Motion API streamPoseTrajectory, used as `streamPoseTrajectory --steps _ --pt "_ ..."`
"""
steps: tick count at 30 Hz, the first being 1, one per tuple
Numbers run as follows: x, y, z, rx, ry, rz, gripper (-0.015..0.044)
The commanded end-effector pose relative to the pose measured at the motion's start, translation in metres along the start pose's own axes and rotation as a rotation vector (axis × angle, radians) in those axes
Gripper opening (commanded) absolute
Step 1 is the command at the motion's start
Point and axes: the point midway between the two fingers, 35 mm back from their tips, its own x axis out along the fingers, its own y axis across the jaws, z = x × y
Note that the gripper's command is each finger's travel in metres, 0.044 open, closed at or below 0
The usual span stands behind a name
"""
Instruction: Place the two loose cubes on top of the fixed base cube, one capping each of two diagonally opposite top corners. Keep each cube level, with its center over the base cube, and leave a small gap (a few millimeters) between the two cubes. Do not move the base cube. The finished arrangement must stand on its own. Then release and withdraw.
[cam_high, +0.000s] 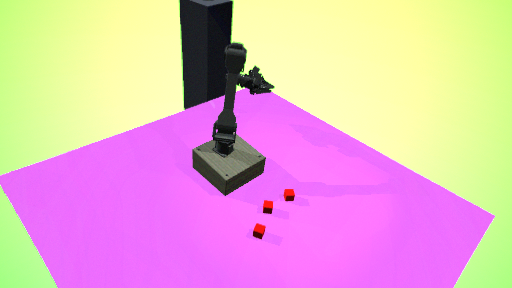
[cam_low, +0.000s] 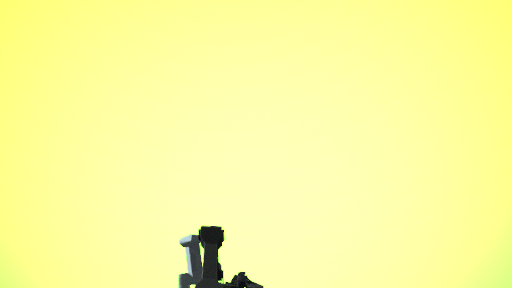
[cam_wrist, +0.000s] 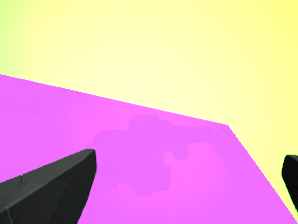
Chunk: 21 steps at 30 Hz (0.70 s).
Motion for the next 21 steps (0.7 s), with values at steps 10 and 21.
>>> streamPoseTrajectory --steps 10,21 --pt "0.051 -0.029 -0.020 0.015 0.220 -0.046 0.0265" --pt "0.131 -0.090 -0.071 0.117 0.567 -0.165 0.0265"
